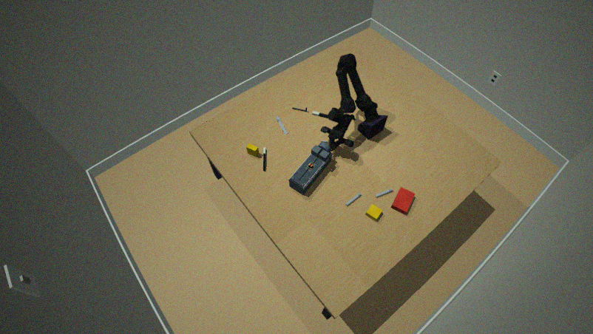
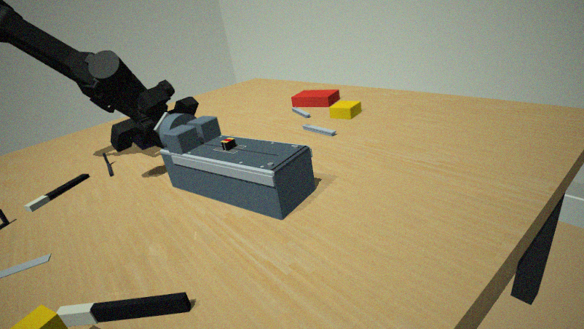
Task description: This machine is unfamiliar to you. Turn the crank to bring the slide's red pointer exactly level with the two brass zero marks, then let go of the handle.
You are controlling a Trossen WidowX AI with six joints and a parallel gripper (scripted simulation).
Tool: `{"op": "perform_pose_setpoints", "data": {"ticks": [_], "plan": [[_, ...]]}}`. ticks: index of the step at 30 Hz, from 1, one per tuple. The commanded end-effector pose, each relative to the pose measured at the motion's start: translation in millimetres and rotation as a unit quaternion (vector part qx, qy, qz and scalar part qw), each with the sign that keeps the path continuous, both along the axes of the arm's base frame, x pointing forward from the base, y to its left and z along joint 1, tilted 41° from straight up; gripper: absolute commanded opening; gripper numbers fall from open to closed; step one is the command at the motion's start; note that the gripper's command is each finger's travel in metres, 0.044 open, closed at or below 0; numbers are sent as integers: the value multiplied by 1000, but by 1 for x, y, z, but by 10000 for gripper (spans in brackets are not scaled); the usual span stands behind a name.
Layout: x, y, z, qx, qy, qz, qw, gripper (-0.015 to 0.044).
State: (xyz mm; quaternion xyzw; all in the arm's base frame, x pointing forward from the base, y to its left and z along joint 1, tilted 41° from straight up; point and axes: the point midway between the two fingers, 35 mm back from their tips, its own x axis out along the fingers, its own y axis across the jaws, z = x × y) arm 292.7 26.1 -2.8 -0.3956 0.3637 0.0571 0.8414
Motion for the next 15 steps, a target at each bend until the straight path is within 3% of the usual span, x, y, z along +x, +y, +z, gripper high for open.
{"op": "perform_pose_setpoints", "data": {"ticks": [1,4,15], "plan": [[0,0,0,0,0,0,1000,0],[0,0,0,0,0,0,1000,0],[0,0,0,0,0,0,1000,289]]}}
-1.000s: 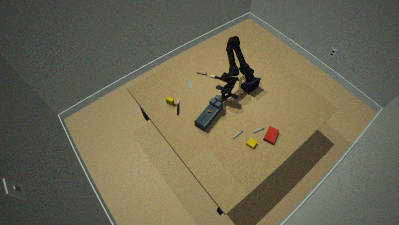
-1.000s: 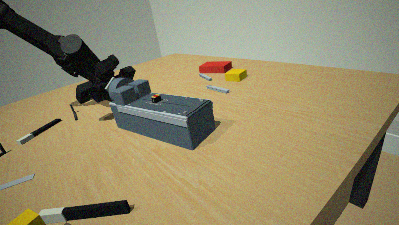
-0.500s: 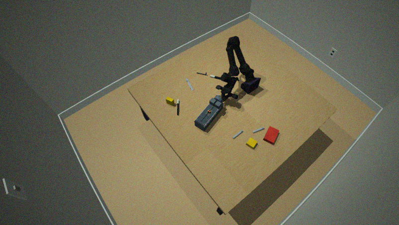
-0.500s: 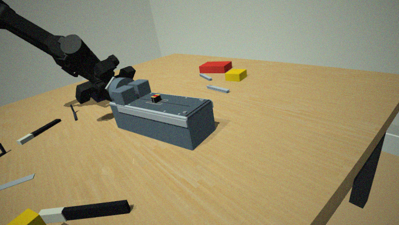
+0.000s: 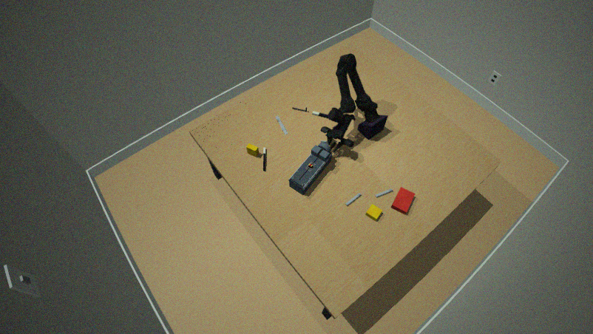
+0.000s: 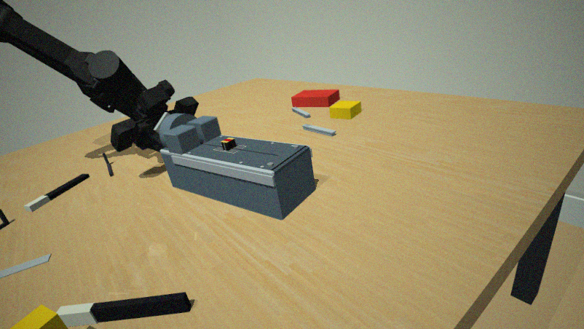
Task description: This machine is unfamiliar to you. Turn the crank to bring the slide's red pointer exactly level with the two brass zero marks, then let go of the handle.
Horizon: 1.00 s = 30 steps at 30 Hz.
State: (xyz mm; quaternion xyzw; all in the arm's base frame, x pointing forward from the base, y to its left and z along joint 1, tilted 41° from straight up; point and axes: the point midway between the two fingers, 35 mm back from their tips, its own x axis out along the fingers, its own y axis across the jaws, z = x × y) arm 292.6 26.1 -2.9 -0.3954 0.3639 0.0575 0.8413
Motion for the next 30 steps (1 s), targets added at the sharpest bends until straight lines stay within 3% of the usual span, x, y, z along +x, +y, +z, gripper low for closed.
{"op": "perform_pose_setpoints", "data": {"ticks": [1,6,30], "plan": [[0,0,0,0,0,0,1000,315],[0,0,0,0,0,0,1000,440],[-3,57,60,4,5,0,1000,440]]}}
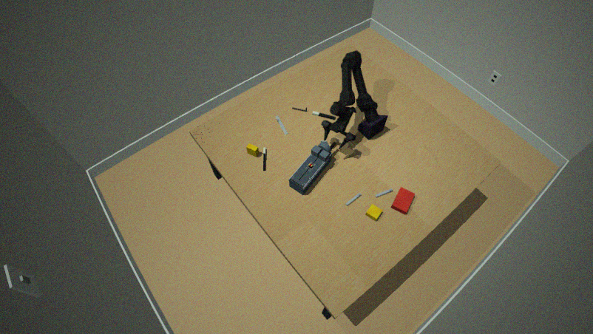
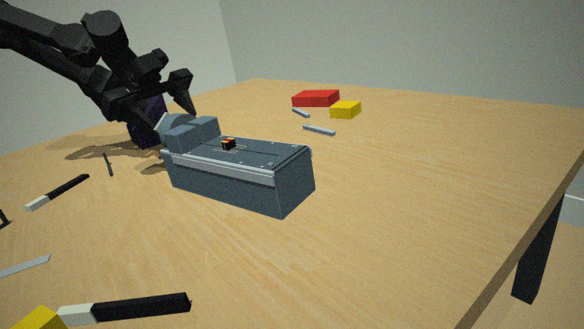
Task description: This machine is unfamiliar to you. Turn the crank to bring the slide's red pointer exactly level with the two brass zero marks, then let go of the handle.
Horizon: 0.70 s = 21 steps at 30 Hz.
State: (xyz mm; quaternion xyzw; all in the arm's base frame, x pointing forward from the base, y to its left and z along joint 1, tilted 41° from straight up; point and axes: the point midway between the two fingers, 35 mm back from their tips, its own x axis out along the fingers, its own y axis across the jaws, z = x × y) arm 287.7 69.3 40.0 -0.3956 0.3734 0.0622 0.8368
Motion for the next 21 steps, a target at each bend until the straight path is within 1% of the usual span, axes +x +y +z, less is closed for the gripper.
{"op": "perform_pose_setpoints", "data": {"ticks": [1,11,14,21], "plan": [[1,19,22,5,-5,-1,1000,440],[-11,58,71,4,-5,2,1000,440],[-11,60,75,3,-6,1,1000,440],[20,72,80,-7,-18,-24,1000,440]]}}
